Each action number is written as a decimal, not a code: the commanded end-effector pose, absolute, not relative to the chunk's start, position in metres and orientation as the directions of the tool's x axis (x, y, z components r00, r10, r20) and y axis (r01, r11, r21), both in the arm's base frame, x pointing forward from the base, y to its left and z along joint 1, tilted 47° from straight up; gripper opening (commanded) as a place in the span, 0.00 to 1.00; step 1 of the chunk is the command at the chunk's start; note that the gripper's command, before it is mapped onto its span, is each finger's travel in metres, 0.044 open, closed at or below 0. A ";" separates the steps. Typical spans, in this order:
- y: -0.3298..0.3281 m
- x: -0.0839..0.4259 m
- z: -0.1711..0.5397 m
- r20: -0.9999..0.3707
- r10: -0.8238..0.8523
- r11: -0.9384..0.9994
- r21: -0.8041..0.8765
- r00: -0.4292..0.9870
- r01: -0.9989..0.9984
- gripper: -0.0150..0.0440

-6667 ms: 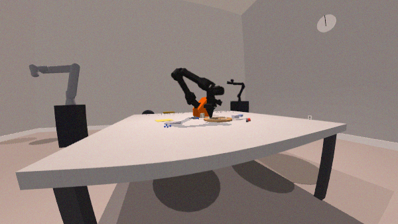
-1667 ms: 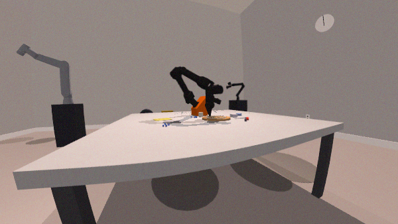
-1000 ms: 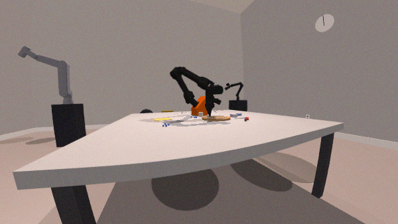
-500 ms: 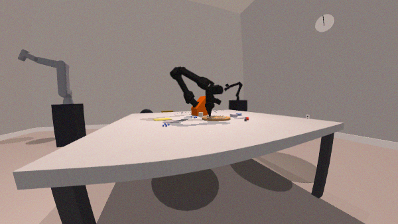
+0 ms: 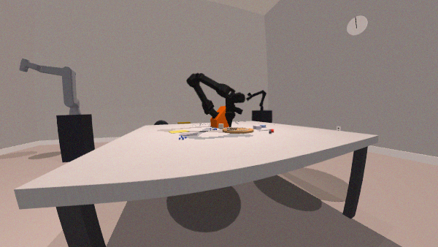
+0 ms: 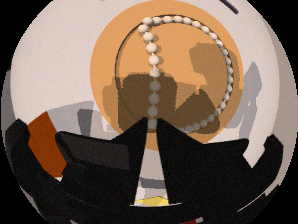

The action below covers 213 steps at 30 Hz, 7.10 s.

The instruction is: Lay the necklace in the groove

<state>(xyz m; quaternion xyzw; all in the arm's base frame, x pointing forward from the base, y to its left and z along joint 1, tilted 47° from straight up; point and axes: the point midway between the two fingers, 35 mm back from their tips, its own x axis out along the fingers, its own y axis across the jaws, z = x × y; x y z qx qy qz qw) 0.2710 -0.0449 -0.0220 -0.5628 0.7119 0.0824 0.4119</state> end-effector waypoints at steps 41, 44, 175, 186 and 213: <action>-0.045 0.265 -0.024 -0.680 -0.732 0.357 -0.341 -0.034 -0.870 1.00; -0.045 0.265 -0.024 -0.680 -0.732 0.357 -0.341 -0.034 -0.870 1.00; 0.010 0.300 -0.091 -0.686 -0.727 0.308 -0.289 -0.028 -0.906 0.57; 0.013 0.299 -0.089 -0.684 -0.729 0.306 -0.286 -0.029 -0.908 1.00; -0.005 0.284 -0.031 -0.683 -0.730 0.416 -0.405 -0.033 -0.814 0.60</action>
